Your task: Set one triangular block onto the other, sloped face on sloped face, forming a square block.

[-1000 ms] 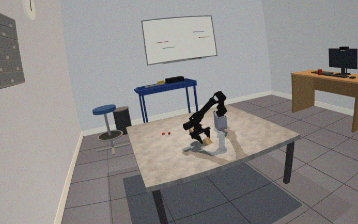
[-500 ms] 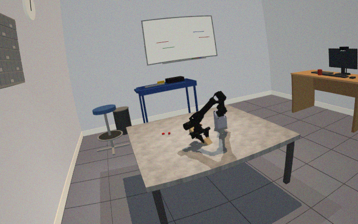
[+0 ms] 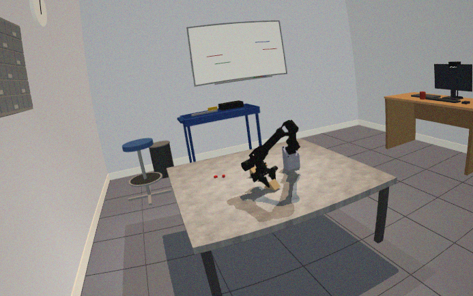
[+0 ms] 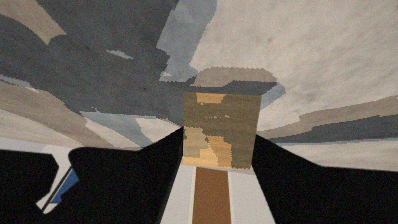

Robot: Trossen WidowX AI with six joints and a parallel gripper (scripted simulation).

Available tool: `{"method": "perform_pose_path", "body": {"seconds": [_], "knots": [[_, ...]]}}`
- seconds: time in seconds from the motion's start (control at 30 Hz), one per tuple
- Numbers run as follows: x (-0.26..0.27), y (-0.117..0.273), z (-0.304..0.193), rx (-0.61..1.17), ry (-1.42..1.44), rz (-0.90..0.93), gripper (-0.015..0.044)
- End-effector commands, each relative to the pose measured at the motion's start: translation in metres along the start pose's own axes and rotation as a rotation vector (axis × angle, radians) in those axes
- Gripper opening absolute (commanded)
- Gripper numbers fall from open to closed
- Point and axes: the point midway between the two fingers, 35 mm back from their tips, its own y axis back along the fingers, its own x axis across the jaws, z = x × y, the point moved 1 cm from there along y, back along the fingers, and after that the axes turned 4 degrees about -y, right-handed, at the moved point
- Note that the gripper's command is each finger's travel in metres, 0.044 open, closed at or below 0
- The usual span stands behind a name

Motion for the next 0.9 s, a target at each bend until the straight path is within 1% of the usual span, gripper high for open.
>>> {"method": "perform_pose_path", "body": {"seconds": [0.0,0.57,0.87], "knots": [[0.002,0.014,-0.005,-0.013,0.01,0.008,0.0],[-0.003,0.071,-0.049,-0.004,0.021,0.008,0.0],[-0.004,0.069,-0.05,-0.016,0.017,-0.004,0.0]]}}
